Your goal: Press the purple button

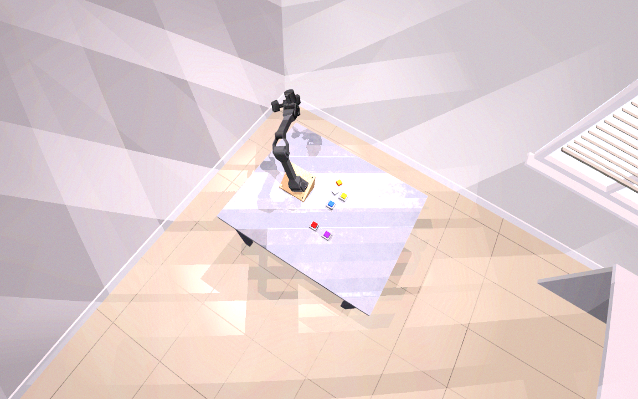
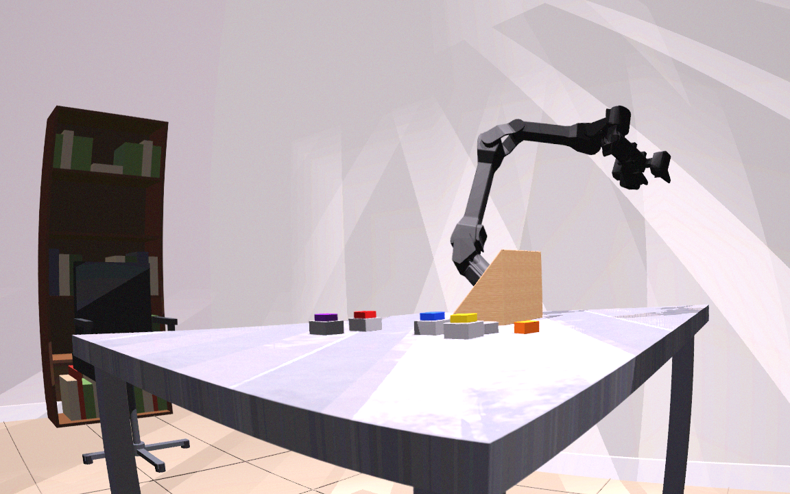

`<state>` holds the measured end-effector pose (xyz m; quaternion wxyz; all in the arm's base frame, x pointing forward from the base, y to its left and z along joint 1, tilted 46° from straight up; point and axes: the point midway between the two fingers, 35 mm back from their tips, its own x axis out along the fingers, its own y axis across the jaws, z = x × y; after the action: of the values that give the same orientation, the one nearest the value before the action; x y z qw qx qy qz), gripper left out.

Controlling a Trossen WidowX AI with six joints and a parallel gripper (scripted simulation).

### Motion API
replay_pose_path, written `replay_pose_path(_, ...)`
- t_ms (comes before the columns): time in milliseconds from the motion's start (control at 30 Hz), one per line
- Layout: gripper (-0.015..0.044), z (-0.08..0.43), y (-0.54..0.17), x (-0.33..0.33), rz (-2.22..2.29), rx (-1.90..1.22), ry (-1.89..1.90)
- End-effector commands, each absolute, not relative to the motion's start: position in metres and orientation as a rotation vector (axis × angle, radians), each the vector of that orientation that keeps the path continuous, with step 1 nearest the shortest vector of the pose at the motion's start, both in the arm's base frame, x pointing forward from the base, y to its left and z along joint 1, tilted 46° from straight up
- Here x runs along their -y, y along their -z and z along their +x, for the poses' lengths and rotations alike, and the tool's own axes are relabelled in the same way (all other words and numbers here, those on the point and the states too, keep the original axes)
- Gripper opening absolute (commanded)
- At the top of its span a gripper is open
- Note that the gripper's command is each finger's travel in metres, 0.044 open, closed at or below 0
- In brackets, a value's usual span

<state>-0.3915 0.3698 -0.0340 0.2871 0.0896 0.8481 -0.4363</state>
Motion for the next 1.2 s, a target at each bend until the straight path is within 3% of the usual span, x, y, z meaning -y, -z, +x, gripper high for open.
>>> replay_pose_path(0, 0.04, -0.388, 0.034, -0.373, 0.262, -2.255, 1.184)
replay_pose_path(300, 0.04, -0.239, 0.018, -0.463, 1.019, -1.791, 1.778)
replay_pose_path(633, 0.04, -0.027, -0.006, -0.483, 1.895, -0.887, 2.366)
replay_pose_path(933, 0.04, 0.15, -0.036, -0.412, 2.571, 0.319, 2.588)
replay_pose_path(1167, 0.04, 0.257, -0.067, -0.31, 2.939, 1.551, 2.341)
